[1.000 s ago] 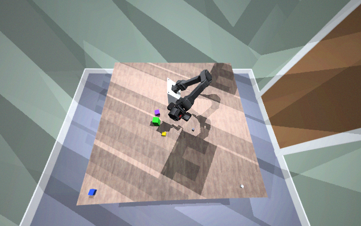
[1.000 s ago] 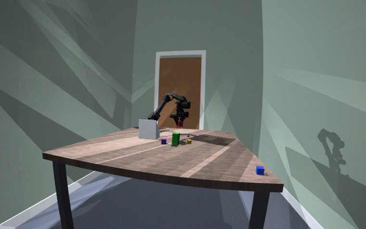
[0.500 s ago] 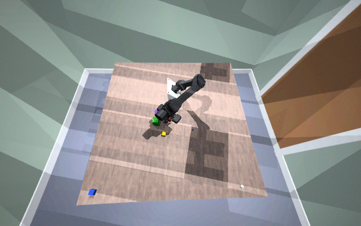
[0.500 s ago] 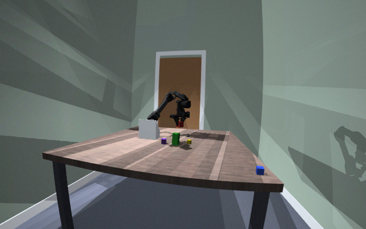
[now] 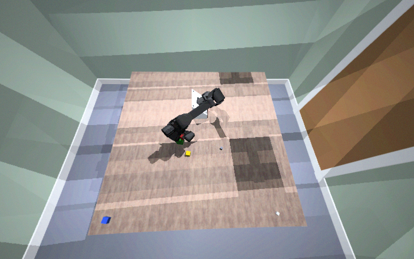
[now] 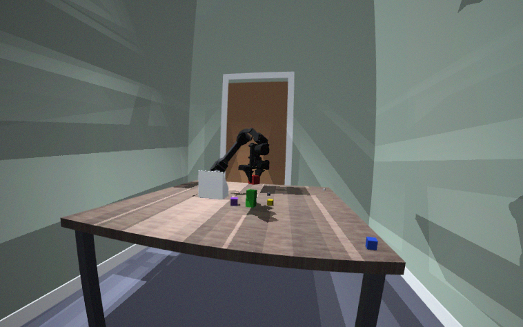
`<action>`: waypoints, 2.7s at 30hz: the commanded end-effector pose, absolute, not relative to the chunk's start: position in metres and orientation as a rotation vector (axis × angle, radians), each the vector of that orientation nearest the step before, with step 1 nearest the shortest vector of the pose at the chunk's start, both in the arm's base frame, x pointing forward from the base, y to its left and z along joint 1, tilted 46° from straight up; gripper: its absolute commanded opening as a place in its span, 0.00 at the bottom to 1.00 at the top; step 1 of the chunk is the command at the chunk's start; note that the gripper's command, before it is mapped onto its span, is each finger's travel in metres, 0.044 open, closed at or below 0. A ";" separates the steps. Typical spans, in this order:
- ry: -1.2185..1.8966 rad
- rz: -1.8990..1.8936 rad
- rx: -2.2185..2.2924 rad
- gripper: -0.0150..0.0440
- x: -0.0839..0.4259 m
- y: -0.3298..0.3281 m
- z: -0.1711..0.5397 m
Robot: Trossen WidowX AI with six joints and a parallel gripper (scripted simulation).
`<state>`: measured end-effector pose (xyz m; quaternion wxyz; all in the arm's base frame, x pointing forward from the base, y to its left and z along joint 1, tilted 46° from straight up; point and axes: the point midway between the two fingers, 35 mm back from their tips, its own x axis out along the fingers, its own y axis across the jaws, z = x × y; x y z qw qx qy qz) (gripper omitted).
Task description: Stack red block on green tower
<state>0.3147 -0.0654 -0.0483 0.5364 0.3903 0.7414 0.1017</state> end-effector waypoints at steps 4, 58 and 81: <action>1.766 0.247 0.927 0.25 0.313 -0.086 -0.073; 1.766 0.250 0.923 0.65 0.312 -0.067 -0.092; 1.766 0.250 0.923 1.00 0.312 -0.067 -0.092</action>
